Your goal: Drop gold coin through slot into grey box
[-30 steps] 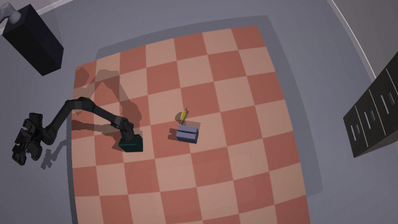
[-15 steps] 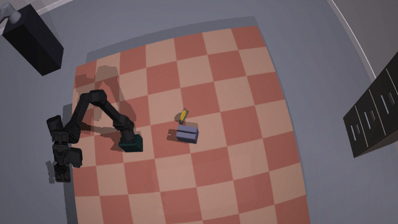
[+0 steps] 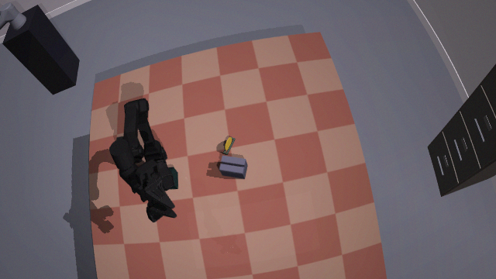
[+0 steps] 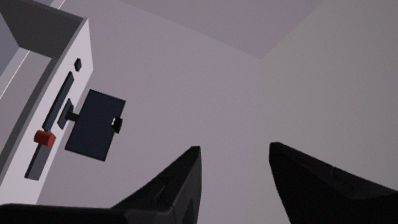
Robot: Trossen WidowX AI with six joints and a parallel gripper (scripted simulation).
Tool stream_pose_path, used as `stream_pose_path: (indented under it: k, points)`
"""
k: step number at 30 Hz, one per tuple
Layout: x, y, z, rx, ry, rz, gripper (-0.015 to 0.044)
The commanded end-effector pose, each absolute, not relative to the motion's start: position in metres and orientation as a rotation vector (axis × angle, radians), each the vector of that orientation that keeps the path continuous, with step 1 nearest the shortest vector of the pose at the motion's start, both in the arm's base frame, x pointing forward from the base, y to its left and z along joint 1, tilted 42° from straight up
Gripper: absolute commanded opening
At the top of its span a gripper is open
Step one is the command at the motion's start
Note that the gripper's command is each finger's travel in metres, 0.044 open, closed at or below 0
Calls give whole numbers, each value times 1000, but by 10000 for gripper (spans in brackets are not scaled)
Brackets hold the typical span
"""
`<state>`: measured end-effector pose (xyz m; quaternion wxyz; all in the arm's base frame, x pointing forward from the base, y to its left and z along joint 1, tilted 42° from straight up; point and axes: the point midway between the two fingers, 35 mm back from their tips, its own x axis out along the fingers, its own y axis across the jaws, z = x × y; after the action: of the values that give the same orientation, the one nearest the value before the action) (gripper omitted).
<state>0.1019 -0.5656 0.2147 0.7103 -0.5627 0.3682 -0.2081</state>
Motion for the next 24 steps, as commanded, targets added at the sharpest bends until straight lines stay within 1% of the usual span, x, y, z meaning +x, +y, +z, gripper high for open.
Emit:
stream_pose_path:
  k: [1, 6, 14, 19, 24]
  points:
    - [156, -533, 207, -1132, 760, -358, 161]
    - [217, -485, 189, -1001, 708, -194, 161]
    - [298, -378, 160, -766, 669, 104, 161]
    - [329, -299, 146, -638, 685, 304, 161]
    - [342, -214, 136, -511, 728, 512, 161]
